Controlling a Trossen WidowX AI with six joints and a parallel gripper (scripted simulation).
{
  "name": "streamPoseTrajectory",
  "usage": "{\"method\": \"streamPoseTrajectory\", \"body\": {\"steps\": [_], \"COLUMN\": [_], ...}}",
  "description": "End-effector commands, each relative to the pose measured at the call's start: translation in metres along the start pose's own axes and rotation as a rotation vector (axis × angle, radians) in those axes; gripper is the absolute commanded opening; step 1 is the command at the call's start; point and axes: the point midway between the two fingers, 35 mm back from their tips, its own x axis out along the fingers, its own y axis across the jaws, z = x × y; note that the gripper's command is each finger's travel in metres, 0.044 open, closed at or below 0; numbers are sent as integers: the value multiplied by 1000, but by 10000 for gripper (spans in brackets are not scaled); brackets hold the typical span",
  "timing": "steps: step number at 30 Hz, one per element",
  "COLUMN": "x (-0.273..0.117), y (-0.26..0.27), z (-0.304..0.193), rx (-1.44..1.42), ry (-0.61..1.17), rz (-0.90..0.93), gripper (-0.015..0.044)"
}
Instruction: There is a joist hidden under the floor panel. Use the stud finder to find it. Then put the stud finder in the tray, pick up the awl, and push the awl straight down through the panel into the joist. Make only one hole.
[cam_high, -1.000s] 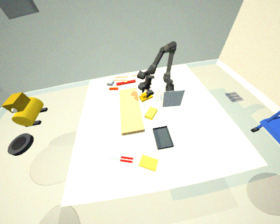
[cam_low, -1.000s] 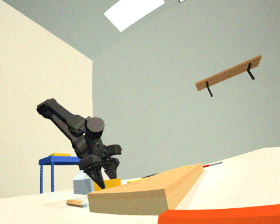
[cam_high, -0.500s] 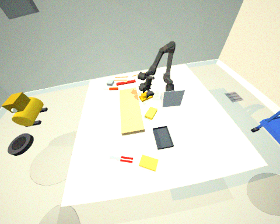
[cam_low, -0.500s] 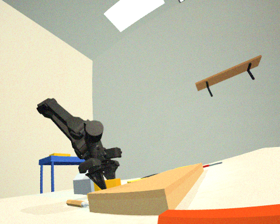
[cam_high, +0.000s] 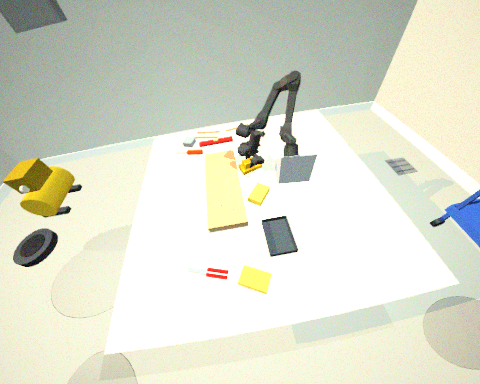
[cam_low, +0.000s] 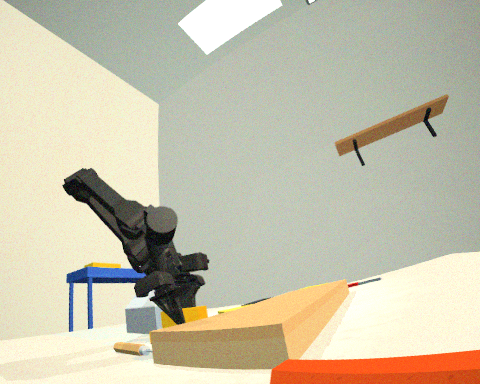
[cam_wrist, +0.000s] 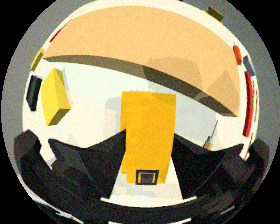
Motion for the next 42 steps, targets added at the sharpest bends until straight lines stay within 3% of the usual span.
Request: {"method": "streamPoseTrajectory", "body": {"steps": [1,7,14,34,42], "x": [0,0,-14,-95,-100], "y": [0,0,1,1,-11], "z": [0,0,10,29,40], "rx": [-5,-5,-1,-3,23], "ry": [-2,-2,-3,-3,-5], "rz": [2,2,13,8,0], "gripper": [208,168,0,0,0]}}
